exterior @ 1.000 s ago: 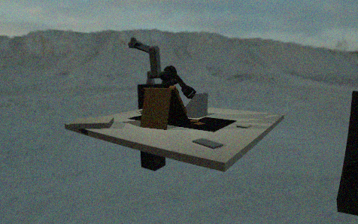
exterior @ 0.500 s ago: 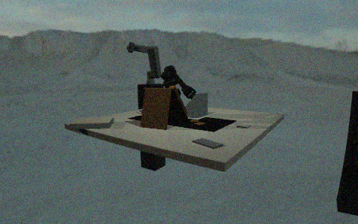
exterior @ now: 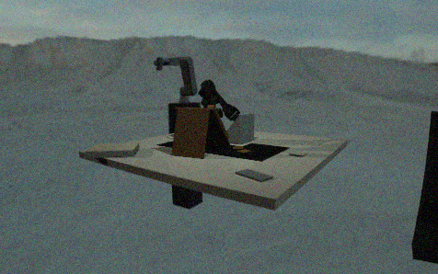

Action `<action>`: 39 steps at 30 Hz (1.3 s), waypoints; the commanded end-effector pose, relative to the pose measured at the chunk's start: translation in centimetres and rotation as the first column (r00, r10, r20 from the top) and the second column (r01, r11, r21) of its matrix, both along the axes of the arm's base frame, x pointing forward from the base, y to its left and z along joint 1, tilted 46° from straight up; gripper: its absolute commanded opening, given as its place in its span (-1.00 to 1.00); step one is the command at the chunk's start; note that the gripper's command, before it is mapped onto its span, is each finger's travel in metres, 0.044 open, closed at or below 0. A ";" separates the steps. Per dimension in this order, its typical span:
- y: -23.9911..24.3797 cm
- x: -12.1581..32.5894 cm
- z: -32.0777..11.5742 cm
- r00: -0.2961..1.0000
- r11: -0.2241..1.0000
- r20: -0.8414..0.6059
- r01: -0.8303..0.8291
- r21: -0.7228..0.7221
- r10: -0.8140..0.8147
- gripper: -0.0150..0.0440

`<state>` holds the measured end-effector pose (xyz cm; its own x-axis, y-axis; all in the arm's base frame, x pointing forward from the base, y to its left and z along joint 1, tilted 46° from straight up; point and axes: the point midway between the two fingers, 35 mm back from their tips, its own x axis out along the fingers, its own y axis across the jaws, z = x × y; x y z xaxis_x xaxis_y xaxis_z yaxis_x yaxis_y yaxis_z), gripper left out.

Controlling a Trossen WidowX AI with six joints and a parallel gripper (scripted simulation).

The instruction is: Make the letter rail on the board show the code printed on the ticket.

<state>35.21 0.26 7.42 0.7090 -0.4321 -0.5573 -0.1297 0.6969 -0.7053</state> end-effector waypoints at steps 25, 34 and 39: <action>1.5 -0.5 -1.9 1.000 1.000 -0.006 0.004 -0.002 -0.004 -0.49; 1.8 -0.4 -1.9 1.000 1.000 -0.003 0.000 0.001 0.000 -0.40; 1.8 -0.4 -1.9 1.000 1.000 -0.003 0.000 0.001 0.000 0.04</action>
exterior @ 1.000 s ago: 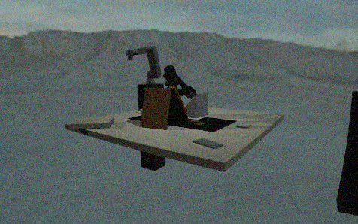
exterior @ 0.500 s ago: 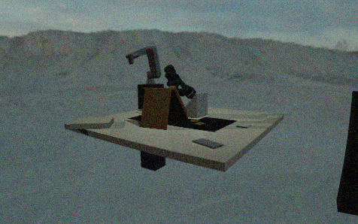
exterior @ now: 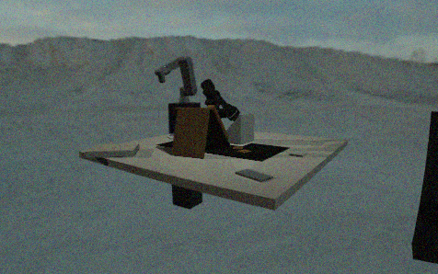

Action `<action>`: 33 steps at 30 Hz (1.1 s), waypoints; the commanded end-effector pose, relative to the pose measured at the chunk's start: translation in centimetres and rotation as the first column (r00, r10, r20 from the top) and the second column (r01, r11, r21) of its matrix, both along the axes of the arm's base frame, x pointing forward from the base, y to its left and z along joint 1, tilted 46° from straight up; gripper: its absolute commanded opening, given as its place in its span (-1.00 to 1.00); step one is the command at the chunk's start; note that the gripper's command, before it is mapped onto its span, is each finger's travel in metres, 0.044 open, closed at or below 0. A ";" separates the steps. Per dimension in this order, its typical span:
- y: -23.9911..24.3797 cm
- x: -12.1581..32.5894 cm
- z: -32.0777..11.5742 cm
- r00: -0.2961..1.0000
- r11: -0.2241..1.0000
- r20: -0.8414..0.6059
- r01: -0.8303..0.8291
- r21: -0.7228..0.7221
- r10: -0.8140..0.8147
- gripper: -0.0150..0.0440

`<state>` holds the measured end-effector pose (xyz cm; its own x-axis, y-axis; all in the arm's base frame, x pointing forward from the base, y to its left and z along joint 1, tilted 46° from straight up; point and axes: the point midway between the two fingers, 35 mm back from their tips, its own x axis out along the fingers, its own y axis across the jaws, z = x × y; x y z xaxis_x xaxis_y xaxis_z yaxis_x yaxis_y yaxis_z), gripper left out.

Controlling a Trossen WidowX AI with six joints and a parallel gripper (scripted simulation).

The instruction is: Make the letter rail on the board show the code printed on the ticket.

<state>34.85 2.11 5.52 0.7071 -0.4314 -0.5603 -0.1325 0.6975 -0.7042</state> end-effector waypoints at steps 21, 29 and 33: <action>1.1 -1.5 1.2 1.000 1.000 -0.004 0.004 -0.002 -0.004 0.51; 1.5 -2.0 1.5 1.000 1.000 -0.004 0.004 -0.001 -0.004 0.51; 1.7 -2.2 1.7 1.000 1.000 -0.004 0.004 -0.001 -0.004 0.51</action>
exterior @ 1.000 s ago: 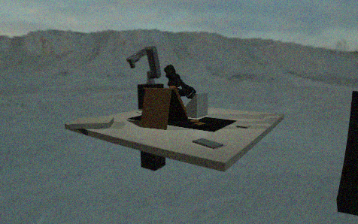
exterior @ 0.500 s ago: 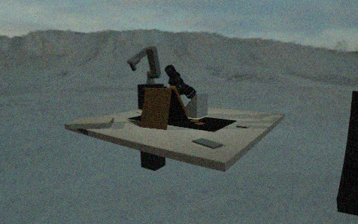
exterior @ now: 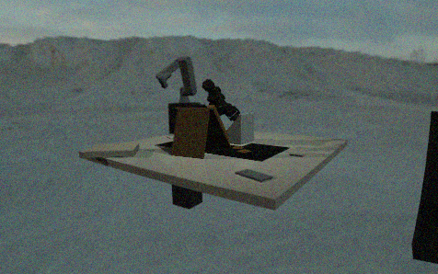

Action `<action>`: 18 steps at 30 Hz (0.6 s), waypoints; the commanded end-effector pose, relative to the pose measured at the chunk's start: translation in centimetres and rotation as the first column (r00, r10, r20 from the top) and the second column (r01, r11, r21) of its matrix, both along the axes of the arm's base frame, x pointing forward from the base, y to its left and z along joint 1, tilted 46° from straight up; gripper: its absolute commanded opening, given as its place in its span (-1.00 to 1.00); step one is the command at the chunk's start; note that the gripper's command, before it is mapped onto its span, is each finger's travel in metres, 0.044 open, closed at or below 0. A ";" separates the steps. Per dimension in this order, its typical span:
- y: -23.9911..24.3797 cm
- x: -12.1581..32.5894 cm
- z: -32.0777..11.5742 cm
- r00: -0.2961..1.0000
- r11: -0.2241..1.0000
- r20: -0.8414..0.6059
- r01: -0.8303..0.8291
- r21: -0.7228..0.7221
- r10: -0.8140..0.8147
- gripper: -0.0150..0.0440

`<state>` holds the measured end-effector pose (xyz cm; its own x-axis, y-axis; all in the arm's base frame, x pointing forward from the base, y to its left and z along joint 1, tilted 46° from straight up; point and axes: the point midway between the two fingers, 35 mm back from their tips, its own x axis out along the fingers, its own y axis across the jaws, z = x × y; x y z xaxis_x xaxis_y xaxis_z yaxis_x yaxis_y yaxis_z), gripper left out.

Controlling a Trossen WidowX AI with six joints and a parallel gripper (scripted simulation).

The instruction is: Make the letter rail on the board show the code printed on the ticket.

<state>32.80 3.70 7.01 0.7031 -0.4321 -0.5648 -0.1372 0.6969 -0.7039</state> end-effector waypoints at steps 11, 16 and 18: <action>0.4 -0.8 0.7 1.000 1.000 0.002 0.004 0.000 -0.004 0.51; 0.5 -1.0 0.9 1.000 1.000 0.002 0.004 0.000 -0.004 0.51; 0.5 -1.0 1.0 1.000 1.000 0.002 0.004 0.000 -0.004 0.51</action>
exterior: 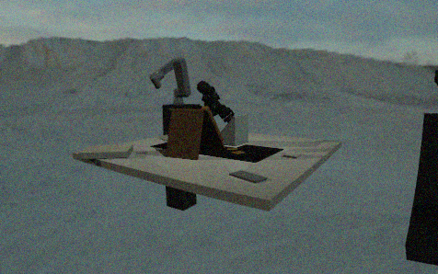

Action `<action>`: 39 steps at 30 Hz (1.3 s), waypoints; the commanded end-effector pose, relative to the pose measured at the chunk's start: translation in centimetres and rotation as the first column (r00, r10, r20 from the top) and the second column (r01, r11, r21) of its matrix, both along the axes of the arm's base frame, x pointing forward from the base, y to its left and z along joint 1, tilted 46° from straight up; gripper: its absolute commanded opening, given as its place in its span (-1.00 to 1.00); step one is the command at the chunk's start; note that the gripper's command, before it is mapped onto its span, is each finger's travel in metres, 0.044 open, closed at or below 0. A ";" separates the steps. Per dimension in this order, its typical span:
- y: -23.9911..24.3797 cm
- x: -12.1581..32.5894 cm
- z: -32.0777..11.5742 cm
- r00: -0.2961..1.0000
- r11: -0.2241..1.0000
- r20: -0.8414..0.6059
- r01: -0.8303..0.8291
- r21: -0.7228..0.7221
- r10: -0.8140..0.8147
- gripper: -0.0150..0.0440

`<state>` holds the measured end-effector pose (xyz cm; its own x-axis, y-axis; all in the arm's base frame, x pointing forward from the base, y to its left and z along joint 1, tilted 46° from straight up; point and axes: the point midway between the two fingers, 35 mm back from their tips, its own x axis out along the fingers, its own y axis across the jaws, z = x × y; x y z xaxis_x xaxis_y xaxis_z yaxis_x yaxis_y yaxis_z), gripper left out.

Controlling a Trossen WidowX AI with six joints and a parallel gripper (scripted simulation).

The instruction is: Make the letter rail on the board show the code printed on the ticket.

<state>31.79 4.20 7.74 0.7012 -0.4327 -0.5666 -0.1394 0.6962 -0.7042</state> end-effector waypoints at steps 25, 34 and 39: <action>-0.1 0.9 0.0 0.995 0.998 -0.074 0.059 -0.003 -0.059 -0.49; -1.1 2.9 0.8 0.905 0.954 -0.305 0.288 -0.080 -0.298 -0.49; -2.0 3.3 2.0 0.808 0.899 -0.396 0.405 -0.167 -0.437 -0.49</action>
